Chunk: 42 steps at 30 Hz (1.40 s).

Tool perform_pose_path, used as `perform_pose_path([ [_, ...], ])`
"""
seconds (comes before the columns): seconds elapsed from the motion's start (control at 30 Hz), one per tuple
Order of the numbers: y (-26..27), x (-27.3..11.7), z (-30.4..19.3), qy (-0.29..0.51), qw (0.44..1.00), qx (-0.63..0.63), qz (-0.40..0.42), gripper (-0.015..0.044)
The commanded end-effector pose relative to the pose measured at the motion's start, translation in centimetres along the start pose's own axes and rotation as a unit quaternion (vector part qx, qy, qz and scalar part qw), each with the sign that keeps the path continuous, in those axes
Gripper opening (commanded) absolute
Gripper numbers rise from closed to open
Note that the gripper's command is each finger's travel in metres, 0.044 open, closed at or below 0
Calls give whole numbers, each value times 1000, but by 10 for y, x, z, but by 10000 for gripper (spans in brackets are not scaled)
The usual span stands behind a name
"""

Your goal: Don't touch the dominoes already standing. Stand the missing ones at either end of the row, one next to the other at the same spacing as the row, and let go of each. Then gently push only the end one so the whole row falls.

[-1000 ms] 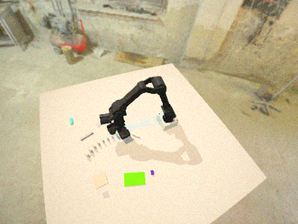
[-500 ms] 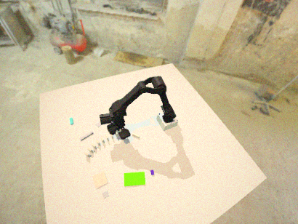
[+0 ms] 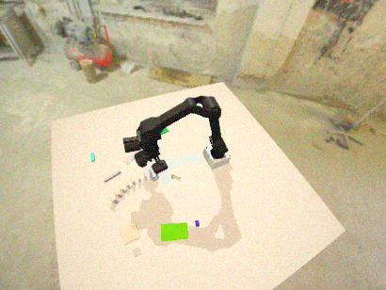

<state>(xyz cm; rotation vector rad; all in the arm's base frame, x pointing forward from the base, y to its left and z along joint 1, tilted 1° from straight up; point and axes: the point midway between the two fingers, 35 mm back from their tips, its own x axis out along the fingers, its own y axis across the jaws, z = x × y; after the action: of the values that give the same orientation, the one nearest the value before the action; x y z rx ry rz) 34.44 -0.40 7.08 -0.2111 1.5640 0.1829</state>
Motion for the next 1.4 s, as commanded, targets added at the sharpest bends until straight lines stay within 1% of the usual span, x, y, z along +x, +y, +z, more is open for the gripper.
perform_pose_path([
  [0.0,1,-55,-5,-8,1000,2,-2,440],
  [0.23,1,-55,-6,-8,1000,2,-2,440],
  [0.3,5,-51,-8,-9,1000,27,0,440],
  [0.47,29,-20,-30,-11,977,214,10,440],
  [0.63,50,13,-63,-6,915,402,6,440],
  [0.7,55,21,-72,-5,894,448,4,440],
  [1.07,55,24,-73,-5,891,454,4,440],
  [1.13,55,39,-72,-5,891,454,4,440],
  [1.27,55,81,-72,-5,891,454,4,440],
  [1.37,55,88,-73,-5,891,454,4,440],
])
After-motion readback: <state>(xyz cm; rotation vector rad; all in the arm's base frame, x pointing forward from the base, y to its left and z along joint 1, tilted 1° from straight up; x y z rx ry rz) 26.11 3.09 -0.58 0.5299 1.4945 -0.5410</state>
